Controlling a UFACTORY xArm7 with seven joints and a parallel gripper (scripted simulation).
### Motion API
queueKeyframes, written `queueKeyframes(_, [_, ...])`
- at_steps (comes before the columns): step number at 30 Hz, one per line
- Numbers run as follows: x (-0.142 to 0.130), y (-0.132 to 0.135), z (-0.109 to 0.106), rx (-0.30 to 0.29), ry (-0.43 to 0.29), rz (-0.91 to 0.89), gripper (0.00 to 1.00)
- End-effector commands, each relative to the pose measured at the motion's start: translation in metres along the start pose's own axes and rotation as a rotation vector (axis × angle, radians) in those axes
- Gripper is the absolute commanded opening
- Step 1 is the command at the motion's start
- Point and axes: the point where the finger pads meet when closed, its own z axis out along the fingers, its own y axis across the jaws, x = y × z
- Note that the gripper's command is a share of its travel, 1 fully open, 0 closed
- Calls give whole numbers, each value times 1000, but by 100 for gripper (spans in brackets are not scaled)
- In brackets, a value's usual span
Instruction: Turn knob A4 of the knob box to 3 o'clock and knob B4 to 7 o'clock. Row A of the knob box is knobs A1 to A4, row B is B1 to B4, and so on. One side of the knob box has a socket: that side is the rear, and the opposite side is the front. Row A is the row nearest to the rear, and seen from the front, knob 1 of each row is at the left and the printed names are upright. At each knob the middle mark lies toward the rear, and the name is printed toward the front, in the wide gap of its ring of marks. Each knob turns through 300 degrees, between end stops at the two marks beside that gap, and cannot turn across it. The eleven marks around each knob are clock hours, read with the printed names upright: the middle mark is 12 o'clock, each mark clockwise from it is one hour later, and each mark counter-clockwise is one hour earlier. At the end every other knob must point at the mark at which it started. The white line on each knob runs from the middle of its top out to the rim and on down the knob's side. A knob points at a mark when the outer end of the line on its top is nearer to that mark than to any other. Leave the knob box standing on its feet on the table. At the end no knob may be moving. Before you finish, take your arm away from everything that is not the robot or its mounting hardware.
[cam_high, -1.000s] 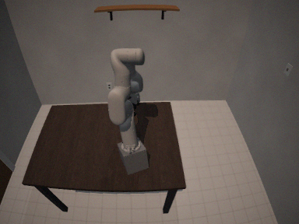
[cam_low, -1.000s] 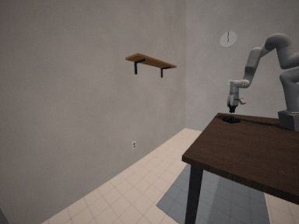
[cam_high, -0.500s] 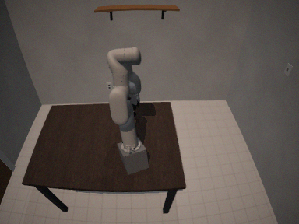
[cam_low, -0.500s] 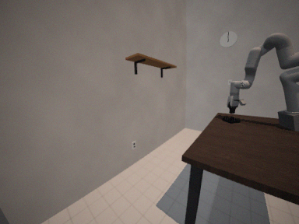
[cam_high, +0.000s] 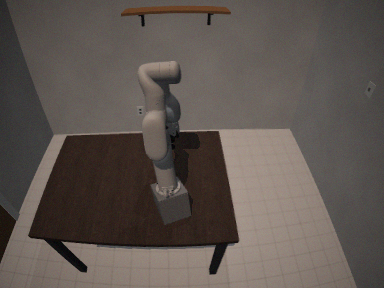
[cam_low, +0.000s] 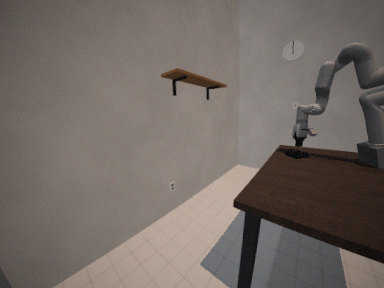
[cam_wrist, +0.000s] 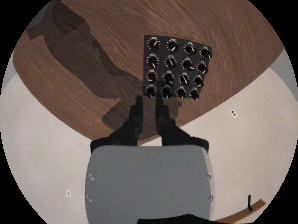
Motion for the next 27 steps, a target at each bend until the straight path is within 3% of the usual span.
queueKeyframes(1, [-6, 3, 20, 3, 15, 0, 19])
queueKeyframes(27, [-6, 3, 24, 3, 15, 0, 19])
